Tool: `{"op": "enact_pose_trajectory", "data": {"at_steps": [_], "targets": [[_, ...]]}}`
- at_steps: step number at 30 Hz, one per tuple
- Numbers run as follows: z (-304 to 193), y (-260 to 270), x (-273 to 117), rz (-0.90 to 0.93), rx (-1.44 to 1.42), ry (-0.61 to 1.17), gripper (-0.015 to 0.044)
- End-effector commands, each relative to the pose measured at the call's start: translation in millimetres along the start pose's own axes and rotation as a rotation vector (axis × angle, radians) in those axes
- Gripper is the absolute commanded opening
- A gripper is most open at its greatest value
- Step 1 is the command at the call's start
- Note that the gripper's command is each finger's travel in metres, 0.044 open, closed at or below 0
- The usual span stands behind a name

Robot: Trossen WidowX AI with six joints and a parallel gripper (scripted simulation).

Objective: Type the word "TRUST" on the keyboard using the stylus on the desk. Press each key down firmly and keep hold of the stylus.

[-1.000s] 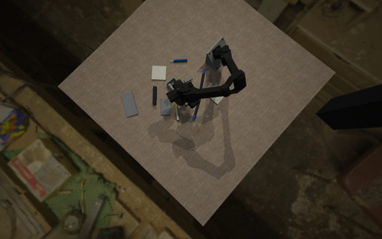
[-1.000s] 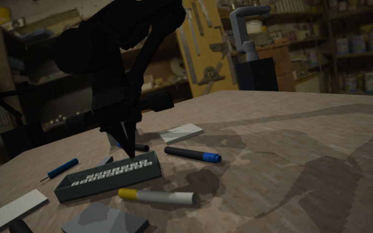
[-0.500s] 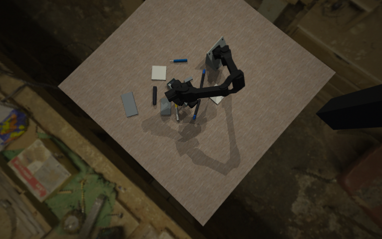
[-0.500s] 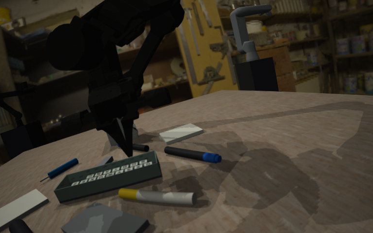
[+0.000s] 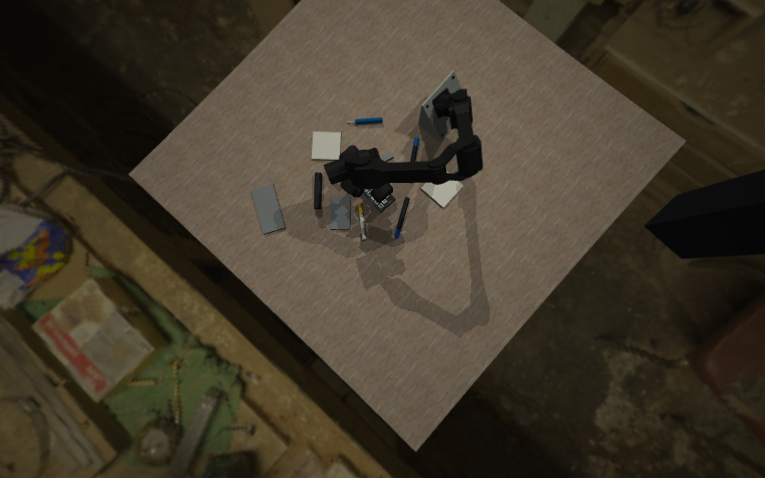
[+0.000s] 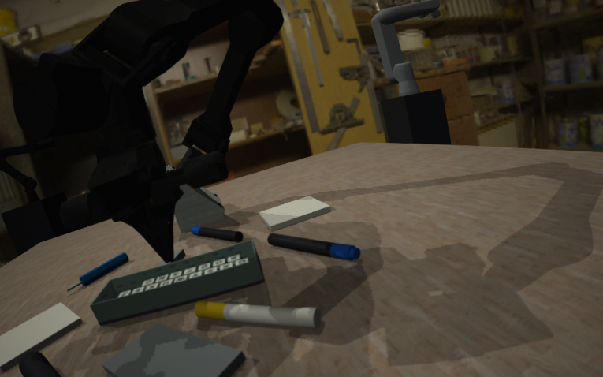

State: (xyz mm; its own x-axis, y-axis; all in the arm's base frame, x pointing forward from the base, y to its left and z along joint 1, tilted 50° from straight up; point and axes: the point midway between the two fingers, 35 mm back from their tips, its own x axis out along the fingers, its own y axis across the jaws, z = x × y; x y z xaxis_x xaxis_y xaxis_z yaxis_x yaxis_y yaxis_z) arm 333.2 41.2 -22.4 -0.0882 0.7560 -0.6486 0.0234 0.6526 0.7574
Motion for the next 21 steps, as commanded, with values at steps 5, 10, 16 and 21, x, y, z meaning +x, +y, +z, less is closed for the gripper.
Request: {"op": "enact_pose_trajectory", "data": {"at_steps": [5, 10, 16, 21], "targets": [[2.6, -54.1, -2.1, -0.007, -0.009, -0.006, 0.0000], [1.9, -64.6, -1.9, -0.006, -0.010, -0.006, 0.0000], [1.9, -64.6, -1.9, -0.006, -0.010, -0.006, 0.0000], [1.9, -64.6, -1.9, -0.006, -0.010, -0.006, 0.0000]]}}
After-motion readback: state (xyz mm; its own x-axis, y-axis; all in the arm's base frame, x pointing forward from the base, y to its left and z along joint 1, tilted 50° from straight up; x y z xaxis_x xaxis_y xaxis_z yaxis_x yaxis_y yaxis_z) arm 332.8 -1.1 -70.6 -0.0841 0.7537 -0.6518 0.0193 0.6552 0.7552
